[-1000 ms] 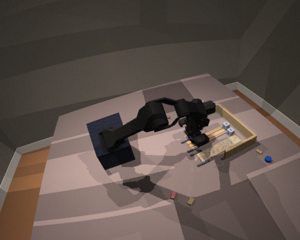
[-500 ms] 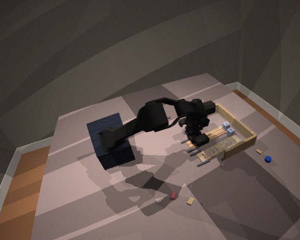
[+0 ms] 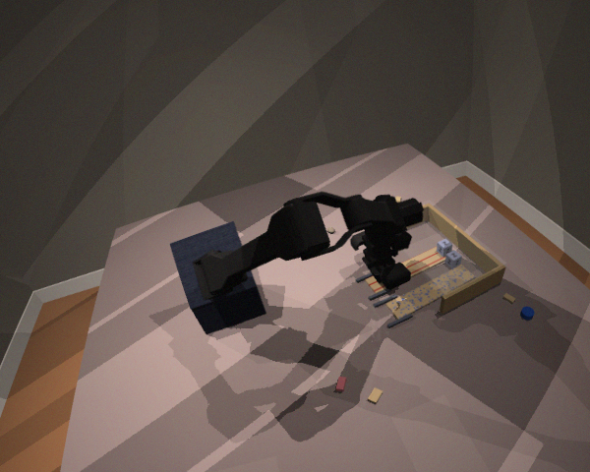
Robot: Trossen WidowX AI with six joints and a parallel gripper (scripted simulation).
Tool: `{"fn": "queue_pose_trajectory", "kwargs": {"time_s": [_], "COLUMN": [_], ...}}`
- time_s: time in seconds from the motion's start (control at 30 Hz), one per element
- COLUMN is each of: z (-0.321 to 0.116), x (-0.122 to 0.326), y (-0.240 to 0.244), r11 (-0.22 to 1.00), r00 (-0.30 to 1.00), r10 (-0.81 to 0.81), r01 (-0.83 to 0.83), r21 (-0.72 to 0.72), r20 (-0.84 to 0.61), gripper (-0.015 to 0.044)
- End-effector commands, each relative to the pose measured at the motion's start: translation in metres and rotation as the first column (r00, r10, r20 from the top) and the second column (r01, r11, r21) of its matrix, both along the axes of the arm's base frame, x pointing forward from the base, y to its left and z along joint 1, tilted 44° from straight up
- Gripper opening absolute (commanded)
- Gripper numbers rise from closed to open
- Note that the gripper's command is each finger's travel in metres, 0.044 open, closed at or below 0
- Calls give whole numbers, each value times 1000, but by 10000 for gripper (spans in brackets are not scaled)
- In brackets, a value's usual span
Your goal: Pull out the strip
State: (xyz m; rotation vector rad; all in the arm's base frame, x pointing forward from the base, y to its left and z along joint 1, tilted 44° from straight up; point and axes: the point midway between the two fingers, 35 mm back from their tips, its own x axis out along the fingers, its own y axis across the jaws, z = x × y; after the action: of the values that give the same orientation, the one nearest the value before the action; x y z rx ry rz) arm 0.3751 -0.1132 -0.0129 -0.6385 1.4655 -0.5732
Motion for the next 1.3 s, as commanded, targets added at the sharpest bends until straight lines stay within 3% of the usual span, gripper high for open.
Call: {"fn": "queue_pose_trajectory", "kwargs": {"time_s": [0.0, 1.27], "z": [-2, -5], "x": [-9, -67], "y": [-2, -4], "r11": [1000, 1000], "r00": [1000, 1000], "r10": [0, 0], "r01": [0, 0], "r21": [1, 1], "r20": [-14, -18], "gripper": [0, 0]}}
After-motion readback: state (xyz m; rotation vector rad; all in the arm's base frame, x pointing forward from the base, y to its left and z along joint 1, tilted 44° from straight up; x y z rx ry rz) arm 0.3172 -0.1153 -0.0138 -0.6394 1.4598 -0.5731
